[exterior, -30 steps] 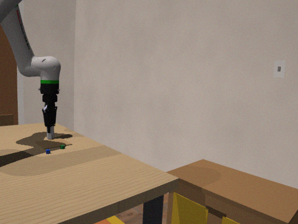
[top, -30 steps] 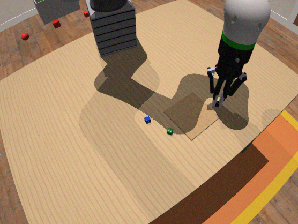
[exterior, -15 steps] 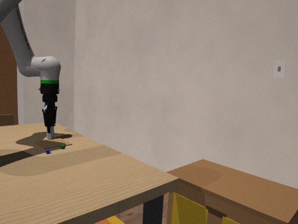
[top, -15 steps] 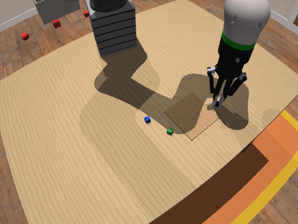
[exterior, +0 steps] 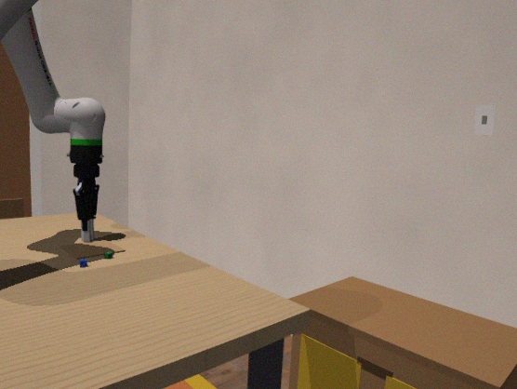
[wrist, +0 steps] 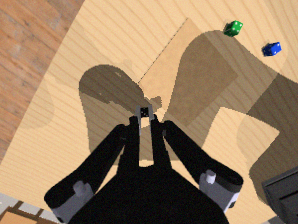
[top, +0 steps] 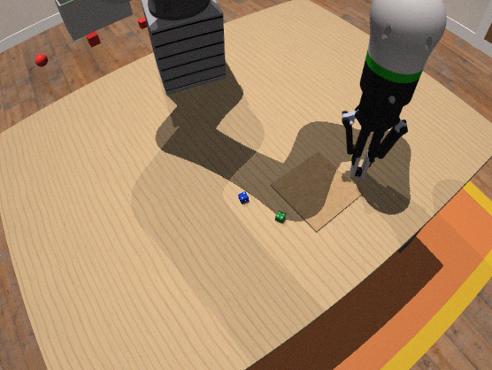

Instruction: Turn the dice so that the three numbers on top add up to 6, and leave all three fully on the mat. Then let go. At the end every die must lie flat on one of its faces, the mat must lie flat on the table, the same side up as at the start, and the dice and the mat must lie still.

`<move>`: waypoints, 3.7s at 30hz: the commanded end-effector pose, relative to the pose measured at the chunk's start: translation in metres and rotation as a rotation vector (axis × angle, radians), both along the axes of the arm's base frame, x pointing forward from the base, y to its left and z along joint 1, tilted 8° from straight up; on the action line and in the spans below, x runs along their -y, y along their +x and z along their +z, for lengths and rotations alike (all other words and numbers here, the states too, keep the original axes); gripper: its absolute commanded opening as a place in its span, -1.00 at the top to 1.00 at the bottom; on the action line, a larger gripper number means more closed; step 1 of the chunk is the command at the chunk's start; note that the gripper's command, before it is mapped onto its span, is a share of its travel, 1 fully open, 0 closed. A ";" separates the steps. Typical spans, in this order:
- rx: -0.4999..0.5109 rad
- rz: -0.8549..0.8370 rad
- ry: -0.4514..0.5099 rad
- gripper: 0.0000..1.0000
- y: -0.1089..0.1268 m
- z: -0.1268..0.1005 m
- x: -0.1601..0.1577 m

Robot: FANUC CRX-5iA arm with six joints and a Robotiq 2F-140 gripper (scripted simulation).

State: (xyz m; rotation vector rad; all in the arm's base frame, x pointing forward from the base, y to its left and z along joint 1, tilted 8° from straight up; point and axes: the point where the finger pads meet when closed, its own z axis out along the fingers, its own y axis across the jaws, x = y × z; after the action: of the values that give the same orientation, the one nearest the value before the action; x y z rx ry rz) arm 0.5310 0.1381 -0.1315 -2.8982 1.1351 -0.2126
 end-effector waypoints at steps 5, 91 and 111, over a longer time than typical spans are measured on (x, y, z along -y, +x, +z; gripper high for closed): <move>0.000 0.000 0.000 0.87 -0.001 0.010 0.000; 0.022 -0.731 0.099 0.87 -0.070 0.029 0.103; 0.022 -0.731 0.099 0.87 -0.066 0.003 0.104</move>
State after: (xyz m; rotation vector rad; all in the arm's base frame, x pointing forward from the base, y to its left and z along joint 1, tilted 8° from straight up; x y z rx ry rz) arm 0.4645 0.0338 -0.1288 -2.2604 2.0724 -0.1832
